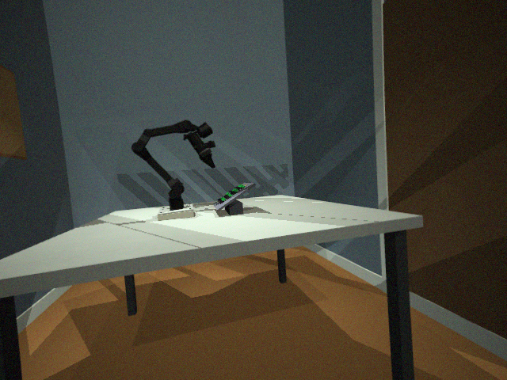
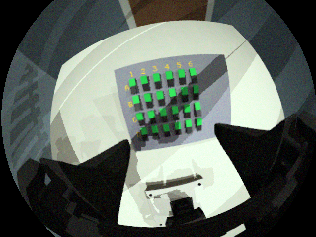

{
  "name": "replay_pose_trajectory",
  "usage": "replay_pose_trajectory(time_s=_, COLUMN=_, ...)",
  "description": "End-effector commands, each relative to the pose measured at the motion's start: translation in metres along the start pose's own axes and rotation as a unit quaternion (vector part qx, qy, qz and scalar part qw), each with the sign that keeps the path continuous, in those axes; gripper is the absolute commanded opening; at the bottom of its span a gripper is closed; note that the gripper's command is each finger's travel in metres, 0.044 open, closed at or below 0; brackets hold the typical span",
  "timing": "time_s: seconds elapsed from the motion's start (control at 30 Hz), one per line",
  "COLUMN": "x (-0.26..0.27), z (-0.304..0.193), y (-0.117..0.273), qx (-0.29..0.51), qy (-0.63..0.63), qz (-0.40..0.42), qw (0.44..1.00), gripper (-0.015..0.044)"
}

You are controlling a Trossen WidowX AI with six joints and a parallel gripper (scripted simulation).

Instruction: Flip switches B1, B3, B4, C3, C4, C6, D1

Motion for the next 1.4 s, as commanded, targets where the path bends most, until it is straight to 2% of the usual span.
replay_pose_trajectory(time_s=0.0, x=0.001, z=0.001, y=-0.003, qx=0.000, qy=0.000, qz=0.000, qw=1.000, gripper=0.0374)
replay_pose_trajectory(time_s=0.23, x=0.060, z=0.013, y=-0.096, qx=-0.001, qy=0.005, qz=-0.008, qw=1.000, gripper=0.0190)
replay_pose_trajectory(time_s=0.47, x=0.062, z=0.012, y=-0.101, qx=-0.003, qy=0.005, qz=-0.009, qw=1.000, gripper=0.0006)
replay_pose_trajectory(time_s=0.6, x=0.061, z=0.011, y=-0.133, qx=-0.015, qy=0.005, qz=-0.010, qw=1.000, gripper=0.0000)
replay_pose_trajectory(time_s=1.37, x=0.061, z=0.011, y=-0.157, qx=-0.016, qy=0.005, qz=-0.011, qw=1.000, gripper=0.0000)
Point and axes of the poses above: the point midway between the two fingers, 35 mm back from their tips, its own y axis back along the fingers, its own x axis across the jaws, z = x × y, the point moved 2 cm from there along y, back along the fingers, and after that the axes turned 7 degrees about y, right-handed, at the moved point
